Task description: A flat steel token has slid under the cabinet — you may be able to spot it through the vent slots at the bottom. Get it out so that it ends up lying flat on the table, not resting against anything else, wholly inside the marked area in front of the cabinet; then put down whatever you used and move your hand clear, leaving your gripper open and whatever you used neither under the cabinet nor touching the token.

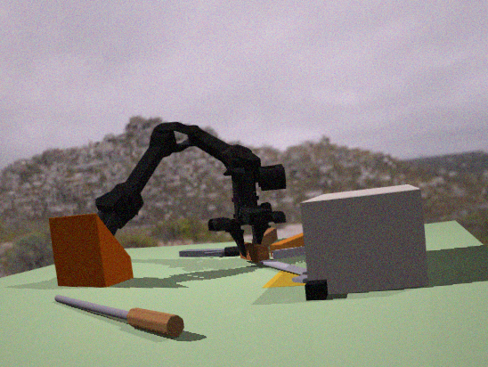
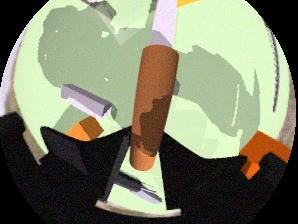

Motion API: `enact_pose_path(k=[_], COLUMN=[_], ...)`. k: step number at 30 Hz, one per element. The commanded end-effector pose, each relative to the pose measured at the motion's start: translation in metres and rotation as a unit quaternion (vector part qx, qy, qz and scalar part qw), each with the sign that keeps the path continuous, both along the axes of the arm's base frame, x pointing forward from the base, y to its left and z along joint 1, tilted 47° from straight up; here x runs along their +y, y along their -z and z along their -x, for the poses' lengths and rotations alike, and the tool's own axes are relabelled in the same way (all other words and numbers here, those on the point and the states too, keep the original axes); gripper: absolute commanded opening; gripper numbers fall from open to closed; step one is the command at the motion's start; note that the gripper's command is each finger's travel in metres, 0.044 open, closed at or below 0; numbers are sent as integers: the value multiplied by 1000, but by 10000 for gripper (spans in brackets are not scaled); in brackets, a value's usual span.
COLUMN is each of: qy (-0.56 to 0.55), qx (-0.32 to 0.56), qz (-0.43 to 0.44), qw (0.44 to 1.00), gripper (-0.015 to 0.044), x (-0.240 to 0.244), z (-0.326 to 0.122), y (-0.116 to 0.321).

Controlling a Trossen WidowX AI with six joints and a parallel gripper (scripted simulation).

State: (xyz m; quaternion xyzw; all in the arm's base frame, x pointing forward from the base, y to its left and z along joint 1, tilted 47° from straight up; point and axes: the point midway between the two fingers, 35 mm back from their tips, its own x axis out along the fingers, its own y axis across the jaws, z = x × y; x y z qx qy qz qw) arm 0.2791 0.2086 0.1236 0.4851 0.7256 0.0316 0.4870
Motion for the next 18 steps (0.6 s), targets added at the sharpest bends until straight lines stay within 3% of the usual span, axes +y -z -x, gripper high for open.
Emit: enact_pose_path(k=[1,18], qy=[7,6], qx=[-9,-9], qz=[0,0], qw=[1000,1000], gripper=[0,0], x=[-8,-3], z=[-2,10], y=[-8,-17])
